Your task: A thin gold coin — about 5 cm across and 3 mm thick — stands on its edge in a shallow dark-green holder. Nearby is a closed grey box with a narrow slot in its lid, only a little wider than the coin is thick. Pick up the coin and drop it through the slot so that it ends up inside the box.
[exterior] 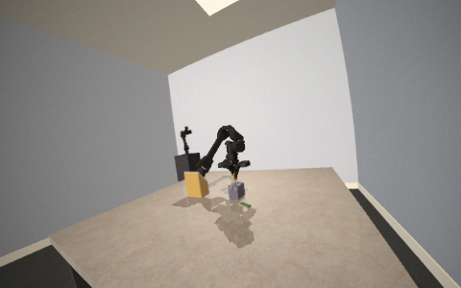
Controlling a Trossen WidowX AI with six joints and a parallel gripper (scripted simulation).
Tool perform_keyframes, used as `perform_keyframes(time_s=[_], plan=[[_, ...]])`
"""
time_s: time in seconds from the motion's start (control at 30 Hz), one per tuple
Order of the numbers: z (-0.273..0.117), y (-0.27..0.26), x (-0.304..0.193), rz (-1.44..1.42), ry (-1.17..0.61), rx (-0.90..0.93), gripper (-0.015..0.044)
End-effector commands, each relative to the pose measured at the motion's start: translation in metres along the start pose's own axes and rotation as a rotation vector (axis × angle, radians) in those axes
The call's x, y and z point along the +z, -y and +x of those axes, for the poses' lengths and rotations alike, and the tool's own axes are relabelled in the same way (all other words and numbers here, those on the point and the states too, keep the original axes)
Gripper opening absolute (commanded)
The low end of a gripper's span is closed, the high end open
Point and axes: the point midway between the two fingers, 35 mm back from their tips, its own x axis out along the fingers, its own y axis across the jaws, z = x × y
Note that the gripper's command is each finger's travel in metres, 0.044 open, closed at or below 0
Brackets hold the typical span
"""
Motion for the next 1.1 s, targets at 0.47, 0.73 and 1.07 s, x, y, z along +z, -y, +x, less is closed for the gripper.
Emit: perform_keyframes(time_s=[0.47, 0.73, 1.07], plan=[[0.0048, 0.0066, -0.0026, 0.013, -0.003, -0.003, 0.0], [0.0021, 0.004, -0.0022, 0.002, -0.003, -0.003, 0.0], [0.0029, 0.0048, -0.0019, 0.008, -0.001, -0.005, 0.0]])
